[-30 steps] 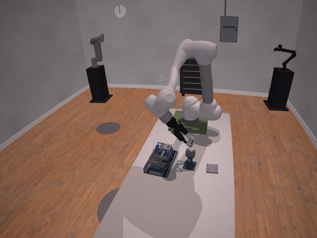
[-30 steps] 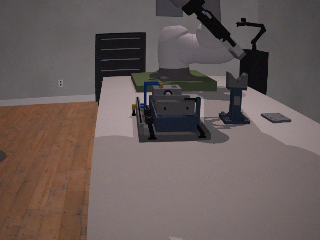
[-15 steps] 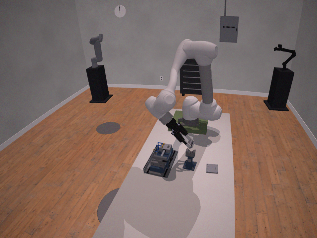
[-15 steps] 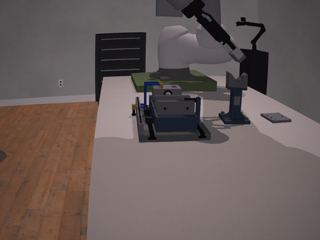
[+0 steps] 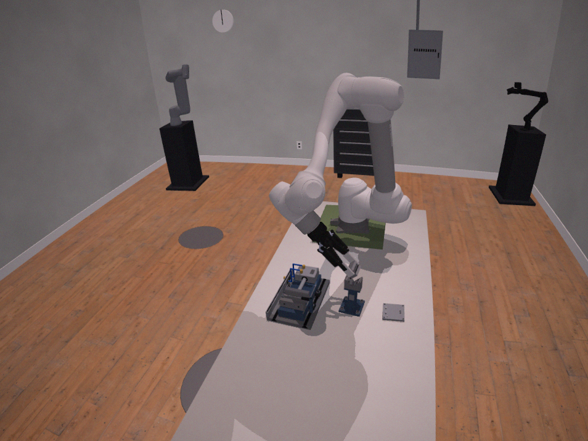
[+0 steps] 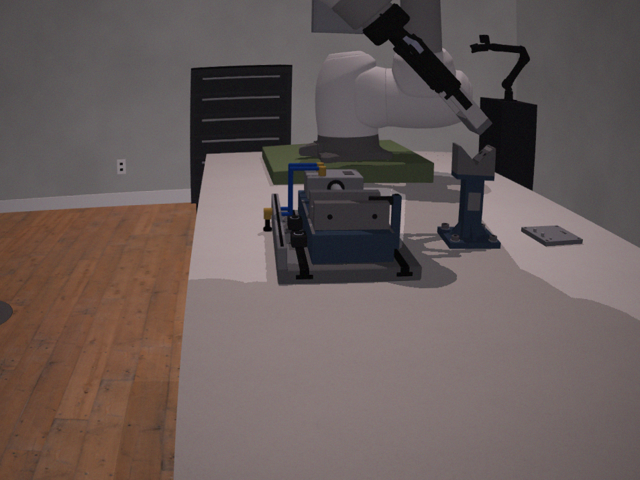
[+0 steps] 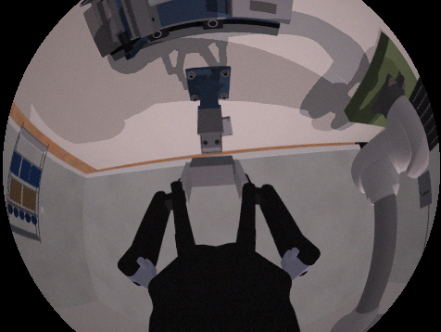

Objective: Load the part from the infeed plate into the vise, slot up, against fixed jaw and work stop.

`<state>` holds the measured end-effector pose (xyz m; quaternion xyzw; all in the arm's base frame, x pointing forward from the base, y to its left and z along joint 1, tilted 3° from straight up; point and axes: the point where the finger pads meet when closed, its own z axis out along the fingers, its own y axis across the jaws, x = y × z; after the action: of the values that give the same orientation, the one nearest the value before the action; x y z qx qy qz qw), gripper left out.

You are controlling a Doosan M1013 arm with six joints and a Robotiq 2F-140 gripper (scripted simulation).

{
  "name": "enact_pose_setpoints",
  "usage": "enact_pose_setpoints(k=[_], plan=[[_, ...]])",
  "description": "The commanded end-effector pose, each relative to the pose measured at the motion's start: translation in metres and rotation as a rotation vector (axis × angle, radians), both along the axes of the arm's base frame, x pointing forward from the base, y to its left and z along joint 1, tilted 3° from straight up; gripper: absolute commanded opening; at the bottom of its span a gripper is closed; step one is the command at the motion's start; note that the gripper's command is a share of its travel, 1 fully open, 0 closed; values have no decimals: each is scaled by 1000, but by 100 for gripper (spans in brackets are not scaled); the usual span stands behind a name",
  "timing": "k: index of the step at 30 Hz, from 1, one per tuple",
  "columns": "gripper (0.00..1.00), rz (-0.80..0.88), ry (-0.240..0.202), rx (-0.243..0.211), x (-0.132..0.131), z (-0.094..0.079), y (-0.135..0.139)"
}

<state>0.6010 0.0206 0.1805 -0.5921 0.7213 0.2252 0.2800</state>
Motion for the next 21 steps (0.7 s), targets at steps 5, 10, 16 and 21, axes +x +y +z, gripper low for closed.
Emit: enact_pose_setpoints(k=[5,10,16,21], plan=[[0,0,0,0,0,-7,0],[0,0,0,0,0,-13,-1],[0,0,0,0,0,-18,-1],[0,0,0,0,0,-23,-1]])
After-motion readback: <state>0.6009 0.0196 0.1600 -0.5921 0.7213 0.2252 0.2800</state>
